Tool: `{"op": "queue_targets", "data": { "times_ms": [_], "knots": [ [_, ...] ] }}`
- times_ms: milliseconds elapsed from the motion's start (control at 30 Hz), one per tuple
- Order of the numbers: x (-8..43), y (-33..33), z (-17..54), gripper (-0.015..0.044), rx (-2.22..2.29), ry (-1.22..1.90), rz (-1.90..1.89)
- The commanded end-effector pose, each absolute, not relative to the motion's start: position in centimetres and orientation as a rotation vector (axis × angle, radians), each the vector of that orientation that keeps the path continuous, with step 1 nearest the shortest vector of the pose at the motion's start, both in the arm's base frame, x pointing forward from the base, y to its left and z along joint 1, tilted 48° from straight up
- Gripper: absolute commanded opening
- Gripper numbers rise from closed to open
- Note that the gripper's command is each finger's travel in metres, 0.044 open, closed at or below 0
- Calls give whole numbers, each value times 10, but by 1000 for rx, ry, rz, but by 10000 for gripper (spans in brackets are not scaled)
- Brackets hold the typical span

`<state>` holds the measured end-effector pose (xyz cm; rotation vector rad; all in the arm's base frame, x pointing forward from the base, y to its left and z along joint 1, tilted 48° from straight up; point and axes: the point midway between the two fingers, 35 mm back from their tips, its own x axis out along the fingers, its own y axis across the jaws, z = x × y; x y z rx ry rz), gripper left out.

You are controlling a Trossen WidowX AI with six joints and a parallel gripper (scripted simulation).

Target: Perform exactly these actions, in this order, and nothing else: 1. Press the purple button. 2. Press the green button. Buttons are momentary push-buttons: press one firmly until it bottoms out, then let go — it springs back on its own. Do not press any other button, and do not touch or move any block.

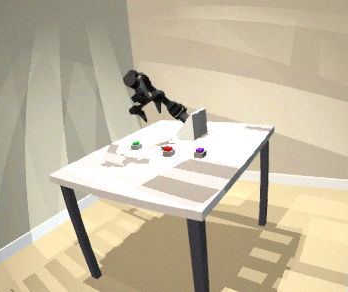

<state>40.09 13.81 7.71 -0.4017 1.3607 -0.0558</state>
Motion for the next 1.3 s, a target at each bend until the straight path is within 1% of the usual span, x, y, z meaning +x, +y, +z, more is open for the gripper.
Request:
{"op": "queue_targets", "data": {
  "times_ms": [0,200,400,700,767,900,1167,1200,1267],
  "knots": [
    [376,165,20,400,-429,1462,-195],
    [332,187,-50,400,-513,1523,-406],
    [284,192,-107,400,-630,1488,-614],
    [280,192,-111,400,-642,1479,-633],
    [280,185,-119,348,-642,1479,-633],
    [280,148,-152,242,-643,1478,-635],
    [280,147,-154,32,-643,1478,-635],
    [280,147,-154,20,-643,1478,-635],
    [280,147,-154,20,-643,1478,-635]
  ]
}}
